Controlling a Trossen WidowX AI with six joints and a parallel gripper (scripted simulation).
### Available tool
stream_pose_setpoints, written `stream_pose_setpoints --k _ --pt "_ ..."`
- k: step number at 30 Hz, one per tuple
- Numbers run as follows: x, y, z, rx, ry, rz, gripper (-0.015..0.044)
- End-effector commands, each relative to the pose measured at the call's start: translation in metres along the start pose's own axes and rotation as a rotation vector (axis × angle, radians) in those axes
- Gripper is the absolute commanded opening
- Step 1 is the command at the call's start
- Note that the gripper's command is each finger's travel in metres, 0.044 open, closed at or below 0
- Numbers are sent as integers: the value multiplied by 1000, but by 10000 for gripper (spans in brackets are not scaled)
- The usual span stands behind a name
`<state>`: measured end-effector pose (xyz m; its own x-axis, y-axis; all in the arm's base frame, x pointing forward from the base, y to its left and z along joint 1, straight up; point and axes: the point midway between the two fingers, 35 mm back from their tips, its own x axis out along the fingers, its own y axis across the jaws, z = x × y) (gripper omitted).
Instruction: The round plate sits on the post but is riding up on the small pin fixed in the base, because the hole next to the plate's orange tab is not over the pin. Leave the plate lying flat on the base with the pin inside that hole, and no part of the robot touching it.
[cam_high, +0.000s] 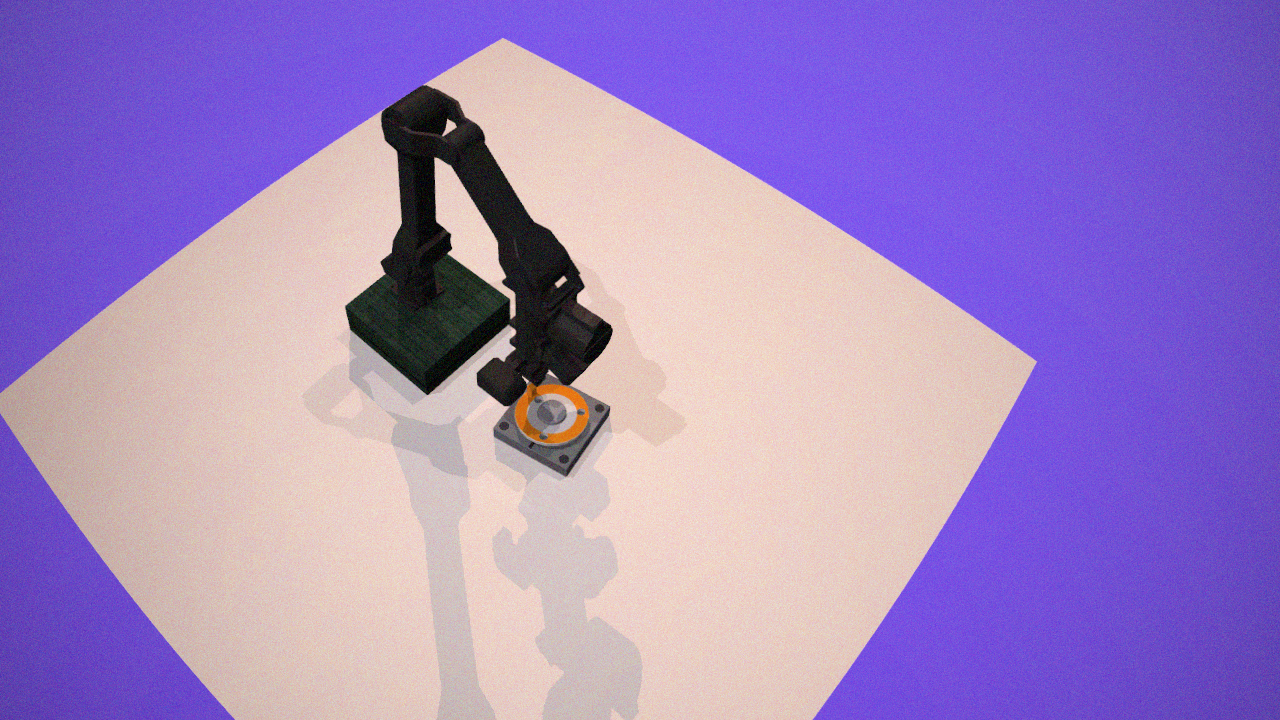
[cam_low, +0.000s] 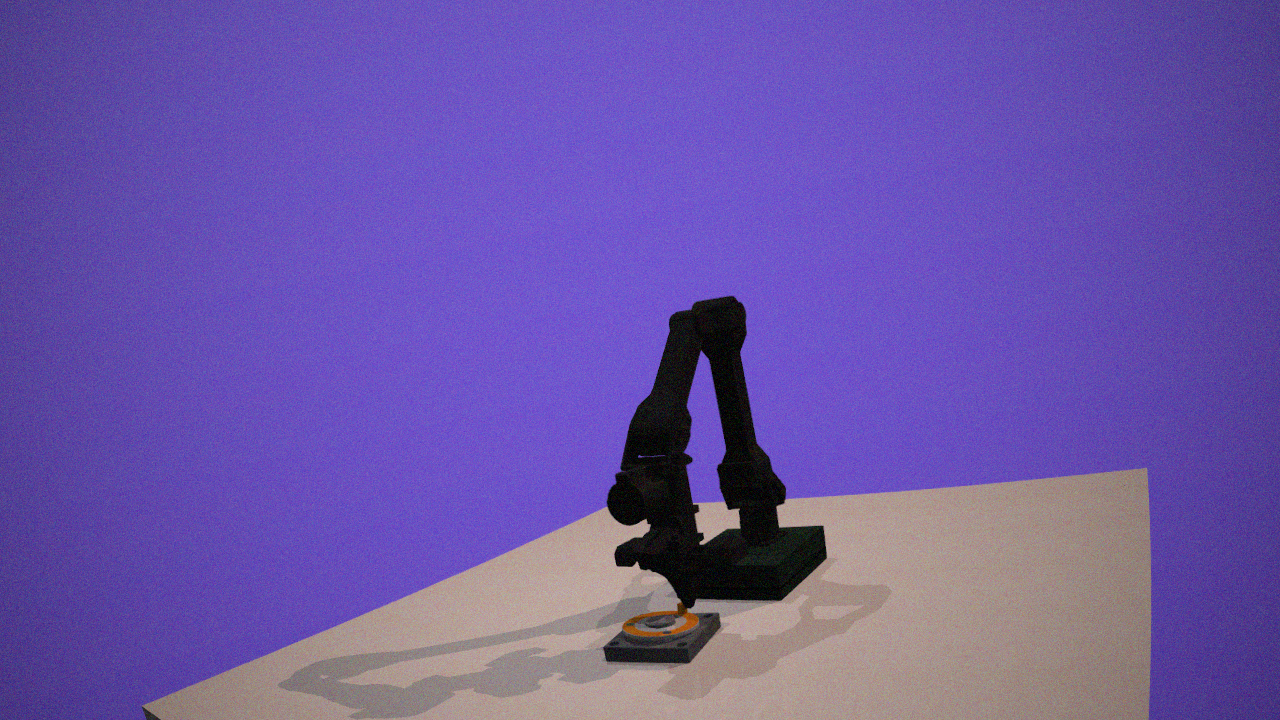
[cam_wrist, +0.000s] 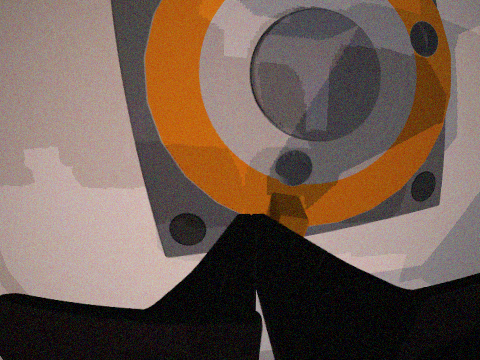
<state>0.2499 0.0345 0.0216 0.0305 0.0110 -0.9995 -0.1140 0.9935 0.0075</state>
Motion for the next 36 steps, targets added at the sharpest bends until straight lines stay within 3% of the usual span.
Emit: stream_pose_setpoints --k 1,36 --pt "1 -6 -3 1 5 -7 0" --pt "-1 -47 4 1 4 -11 0"
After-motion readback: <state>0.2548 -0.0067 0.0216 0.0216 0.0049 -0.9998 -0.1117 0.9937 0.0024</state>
